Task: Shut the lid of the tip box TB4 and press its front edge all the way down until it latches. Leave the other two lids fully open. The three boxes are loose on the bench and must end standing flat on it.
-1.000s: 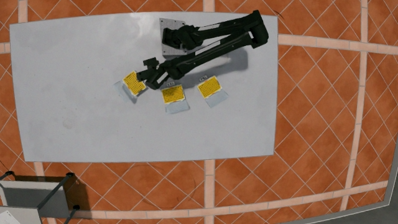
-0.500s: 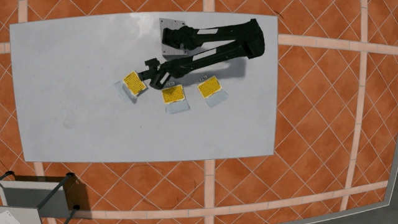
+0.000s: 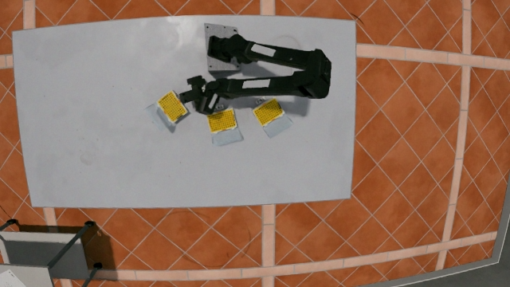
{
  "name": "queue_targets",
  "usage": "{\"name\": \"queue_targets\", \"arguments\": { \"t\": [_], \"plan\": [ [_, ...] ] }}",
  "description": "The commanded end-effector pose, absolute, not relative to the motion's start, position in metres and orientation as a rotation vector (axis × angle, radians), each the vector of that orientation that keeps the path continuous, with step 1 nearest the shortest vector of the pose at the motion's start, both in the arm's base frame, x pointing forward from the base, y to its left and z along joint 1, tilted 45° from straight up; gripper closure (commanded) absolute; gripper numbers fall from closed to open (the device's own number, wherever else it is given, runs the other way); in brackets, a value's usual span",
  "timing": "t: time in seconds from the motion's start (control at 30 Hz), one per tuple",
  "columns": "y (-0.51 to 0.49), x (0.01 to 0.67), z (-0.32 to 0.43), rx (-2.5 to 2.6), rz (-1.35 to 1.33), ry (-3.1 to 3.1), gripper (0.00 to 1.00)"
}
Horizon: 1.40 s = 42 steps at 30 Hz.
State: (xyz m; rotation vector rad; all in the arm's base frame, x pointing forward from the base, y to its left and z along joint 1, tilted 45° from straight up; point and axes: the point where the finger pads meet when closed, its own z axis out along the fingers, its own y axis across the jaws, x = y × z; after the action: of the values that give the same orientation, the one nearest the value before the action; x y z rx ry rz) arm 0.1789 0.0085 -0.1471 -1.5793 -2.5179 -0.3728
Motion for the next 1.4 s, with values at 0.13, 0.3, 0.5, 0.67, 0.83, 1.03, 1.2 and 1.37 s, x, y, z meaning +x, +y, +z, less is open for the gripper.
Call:
{"name": "queue_targets", "arguments": {
  "t": [0.13, 0.3, 0.5, 0.67, 0.83, 1.03, 1.2, 1.37],
  "plan": [
    [0.0057, 0.1921, -0.1482, -1.637, -0.388, -2.513, 0.0],
    [0.0057, 0.1921, -0.1482, -1.637, -0.388, -2.513, 0.0],
    [0.0057, 0.1921, -0.1482, -1.637, -0.388, -2.513, 0.0],
    [0.0057, 0.1921, -0.1482, -1.637, -0.388, -2.513, 0.0],
    [0.0057, 0.1921, -0.1482, -1.637, -0.388, -2.513, 0.0],
    [0.0057, 0.1921, -0.1482, -1.637, -0.388, -2.513, 0.0],
    [0.0057, 0.1921, -0.1482, -1.637, -0.388, -2.513, 0.0],
    [0.0057, 0.1921, -0.1482, -1.637, -0.388, -2.513, 0.0]
  ]
}}
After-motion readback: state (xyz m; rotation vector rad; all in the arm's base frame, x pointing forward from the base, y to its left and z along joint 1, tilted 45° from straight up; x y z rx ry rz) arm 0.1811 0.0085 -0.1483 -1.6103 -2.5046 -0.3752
